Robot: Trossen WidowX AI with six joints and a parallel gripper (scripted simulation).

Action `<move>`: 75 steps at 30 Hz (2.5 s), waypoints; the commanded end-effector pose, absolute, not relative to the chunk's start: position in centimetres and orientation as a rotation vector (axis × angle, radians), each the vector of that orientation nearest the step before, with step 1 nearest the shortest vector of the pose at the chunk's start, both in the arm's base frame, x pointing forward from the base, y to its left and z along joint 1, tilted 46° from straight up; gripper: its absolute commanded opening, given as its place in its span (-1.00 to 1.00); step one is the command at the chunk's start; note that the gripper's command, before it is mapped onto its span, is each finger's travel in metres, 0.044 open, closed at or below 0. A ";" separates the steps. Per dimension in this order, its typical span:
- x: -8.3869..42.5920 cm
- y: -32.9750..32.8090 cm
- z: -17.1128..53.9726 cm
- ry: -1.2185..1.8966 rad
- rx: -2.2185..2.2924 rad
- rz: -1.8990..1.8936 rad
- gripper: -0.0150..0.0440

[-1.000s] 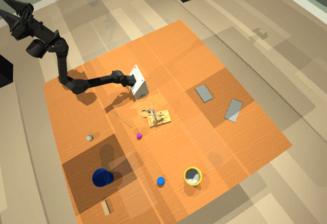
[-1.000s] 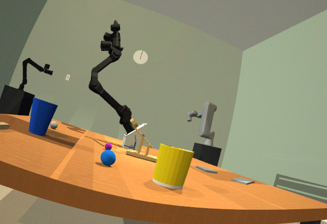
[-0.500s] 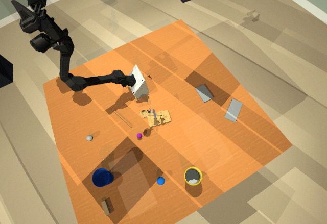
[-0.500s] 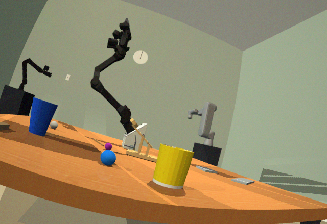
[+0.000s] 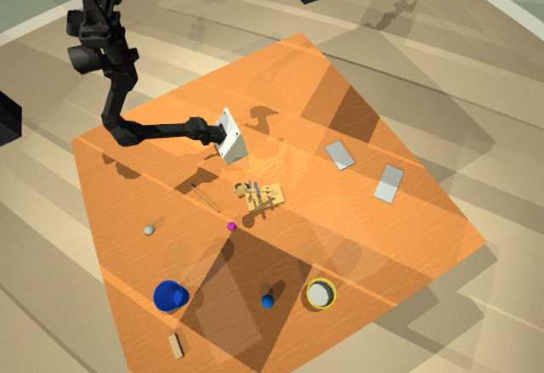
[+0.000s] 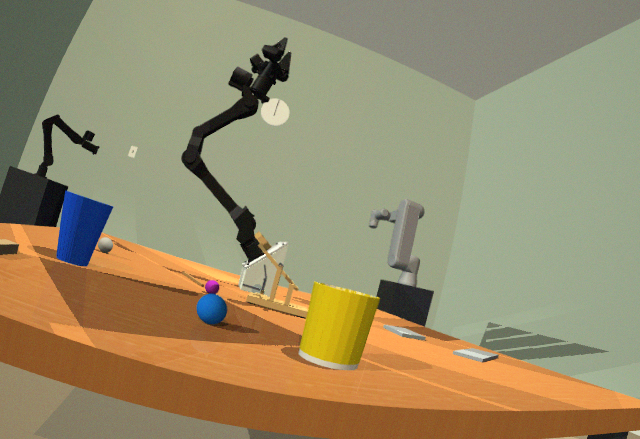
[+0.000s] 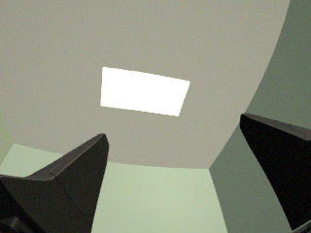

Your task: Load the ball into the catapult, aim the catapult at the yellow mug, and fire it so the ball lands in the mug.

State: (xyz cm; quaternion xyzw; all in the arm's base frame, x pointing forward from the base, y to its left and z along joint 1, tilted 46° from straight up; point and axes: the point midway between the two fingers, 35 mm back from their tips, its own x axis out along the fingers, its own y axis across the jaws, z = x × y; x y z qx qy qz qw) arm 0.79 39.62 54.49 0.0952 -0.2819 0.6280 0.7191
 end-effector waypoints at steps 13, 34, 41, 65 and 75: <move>10.5 45.6 41.5 -0.277 -0.241 1.207 1.00; 22.6 42.6 24.3 0.214 -0.757 0.939 1.00; 25.7 39.3 19.2 0.393 -0.914 0.849 1.00; 30.3 23.5 6.9 1.042 -1.355 0.607 1.00; 29.7 16.3 4.2 1.349 -1.517 0.547 1.00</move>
